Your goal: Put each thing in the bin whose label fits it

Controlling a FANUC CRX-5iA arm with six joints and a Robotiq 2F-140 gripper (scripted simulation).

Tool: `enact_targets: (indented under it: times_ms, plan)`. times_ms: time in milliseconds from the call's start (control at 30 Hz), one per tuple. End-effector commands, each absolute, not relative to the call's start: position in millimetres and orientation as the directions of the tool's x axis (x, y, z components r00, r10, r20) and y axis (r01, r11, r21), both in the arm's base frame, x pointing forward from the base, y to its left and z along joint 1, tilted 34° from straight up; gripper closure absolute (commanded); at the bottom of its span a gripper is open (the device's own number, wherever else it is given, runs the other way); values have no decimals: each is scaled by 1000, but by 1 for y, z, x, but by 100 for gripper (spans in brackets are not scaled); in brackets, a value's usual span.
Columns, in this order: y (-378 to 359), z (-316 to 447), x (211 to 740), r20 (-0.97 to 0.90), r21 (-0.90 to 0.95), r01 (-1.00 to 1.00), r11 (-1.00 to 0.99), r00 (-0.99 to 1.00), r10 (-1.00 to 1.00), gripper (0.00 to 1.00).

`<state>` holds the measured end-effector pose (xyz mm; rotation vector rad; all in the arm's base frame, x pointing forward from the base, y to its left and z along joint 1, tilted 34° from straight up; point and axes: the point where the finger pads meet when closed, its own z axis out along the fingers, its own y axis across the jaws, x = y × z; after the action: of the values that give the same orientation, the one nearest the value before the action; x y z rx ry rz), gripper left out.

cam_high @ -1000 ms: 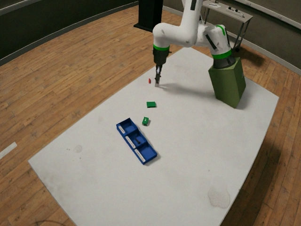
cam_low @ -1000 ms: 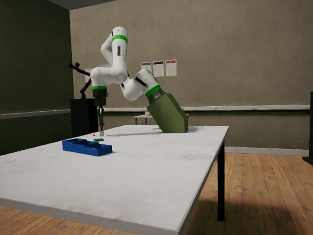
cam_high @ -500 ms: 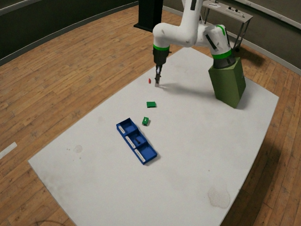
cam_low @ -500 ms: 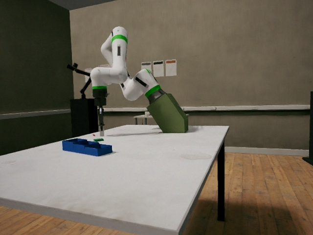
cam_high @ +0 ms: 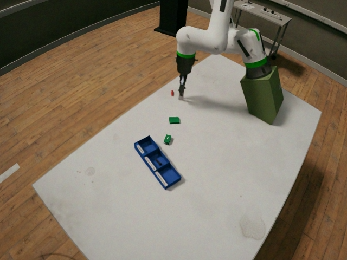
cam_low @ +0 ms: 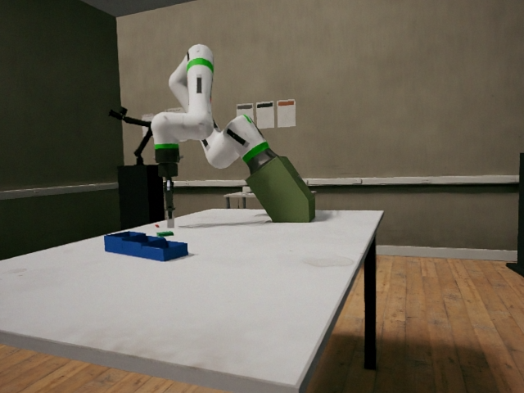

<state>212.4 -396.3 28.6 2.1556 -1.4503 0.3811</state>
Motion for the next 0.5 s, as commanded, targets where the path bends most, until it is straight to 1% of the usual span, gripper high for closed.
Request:
enact_targets:
  times_ms: [0,467]
  plan:
    - [-393,34,213,495,255,-919,-299,390,-776,84]
    - [-370,67,215,495,255,-919,-299,390,-776,84]
